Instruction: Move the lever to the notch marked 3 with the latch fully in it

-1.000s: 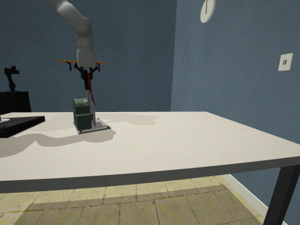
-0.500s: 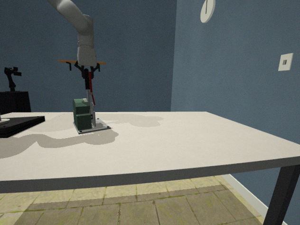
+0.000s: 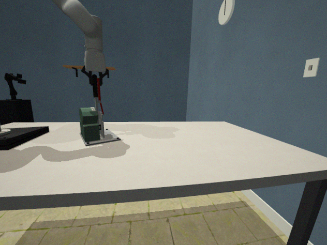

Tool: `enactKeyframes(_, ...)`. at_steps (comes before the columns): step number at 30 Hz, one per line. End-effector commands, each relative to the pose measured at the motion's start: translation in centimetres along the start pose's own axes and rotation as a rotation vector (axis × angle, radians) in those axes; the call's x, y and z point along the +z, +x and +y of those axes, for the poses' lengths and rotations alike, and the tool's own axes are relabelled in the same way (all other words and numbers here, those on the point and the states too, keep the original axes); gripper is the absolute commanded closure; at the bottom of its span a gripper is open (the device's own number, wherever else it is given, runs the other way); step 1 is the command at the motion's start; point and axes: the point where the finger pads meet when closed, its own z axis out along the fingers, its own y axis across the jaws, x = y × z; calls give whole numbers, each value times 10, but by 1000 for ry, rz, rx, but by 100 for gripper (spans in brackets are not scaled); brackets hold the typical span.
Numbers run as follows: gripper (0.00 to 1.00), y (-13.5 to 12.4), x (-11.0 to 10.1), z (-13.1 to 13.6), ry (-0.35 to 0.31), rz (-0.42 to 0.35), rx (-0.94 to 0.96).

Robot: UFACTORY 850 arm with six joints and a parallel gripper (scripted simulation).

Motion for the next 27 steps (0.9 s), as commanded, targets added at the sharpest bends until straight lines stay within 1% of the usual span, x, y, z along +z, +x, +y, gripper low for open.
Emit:
enactKeyframes(1,100,0,-1,1,-2,-1,0)
enactKeyframes(17,100,-3,-1,1,-2,-1,0)
enactKeyframes(27,100,-20,-2,1,-2,-1,0)
